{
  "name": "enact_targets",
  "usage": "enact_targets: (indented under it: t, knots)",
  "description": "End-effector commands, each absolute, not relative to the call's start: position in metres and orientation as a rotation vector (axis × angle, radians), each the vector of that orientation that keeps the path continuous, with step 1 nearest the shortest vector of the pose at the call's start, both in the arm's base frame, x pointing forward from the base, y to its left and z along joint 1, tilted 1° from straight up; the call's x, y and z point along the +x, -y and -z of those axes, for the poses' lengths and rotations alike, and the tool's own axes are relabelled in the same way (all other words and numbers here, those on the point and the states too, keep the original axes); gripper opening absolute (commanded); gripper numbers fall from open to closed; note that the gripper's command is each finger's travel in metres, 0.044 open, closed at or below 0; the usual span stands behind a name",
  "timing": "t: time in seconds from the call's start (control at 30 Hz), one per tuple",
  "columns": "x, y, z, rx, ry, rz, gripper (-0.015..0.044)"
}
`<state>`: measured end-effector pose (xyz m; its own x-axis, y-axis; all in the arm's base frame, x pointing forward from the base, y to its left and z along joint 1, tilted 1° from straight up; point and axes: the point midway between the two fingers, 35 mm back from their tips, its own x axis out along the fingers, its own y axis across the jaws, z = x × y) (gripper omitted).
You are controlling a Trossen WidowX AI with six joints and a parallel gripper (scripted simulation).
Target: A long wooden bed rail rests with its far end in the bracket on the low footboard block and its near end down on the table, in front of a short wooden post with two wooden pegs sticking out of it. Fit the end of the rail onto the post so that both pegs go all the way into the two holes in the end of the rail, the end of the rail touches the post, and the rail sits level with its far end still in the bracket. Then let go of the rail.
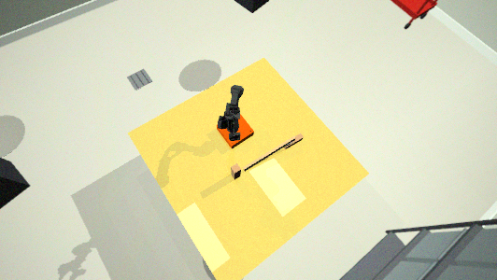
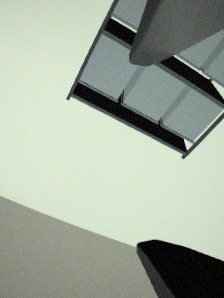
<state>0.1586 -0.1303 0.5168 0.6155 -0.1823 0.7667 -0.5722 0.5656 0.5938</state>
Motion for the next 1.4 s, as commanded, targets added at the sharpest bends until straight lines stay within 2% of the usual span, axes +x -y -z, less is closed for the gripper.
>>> enact_targets:
  t: [0.0, 0.03, 0.27, 0.63, 1.0, 1.37]
  knots:
    - [0.160, 0.132, -0.516, 0.968, 0.906, -0.259, 0.0426]
    - [0.166, 0.138, -0.513, 0.959, 0.898, -0.223, 0.0440]
    - [0.239, 0.198, -0.450, 0.781, 0.640, 0.203, 0.0440]
    - [0.306, 0.217, -0.355, 0.472, 0.155, 0.436, 0.0440]
    - [0.344, 0.195, -0.249, 0.058, -0.407, 0.373, 0.0440]
    - [0.341, 0.147, -0.150, -0.434, -0.932, -0.011, 0.0440]
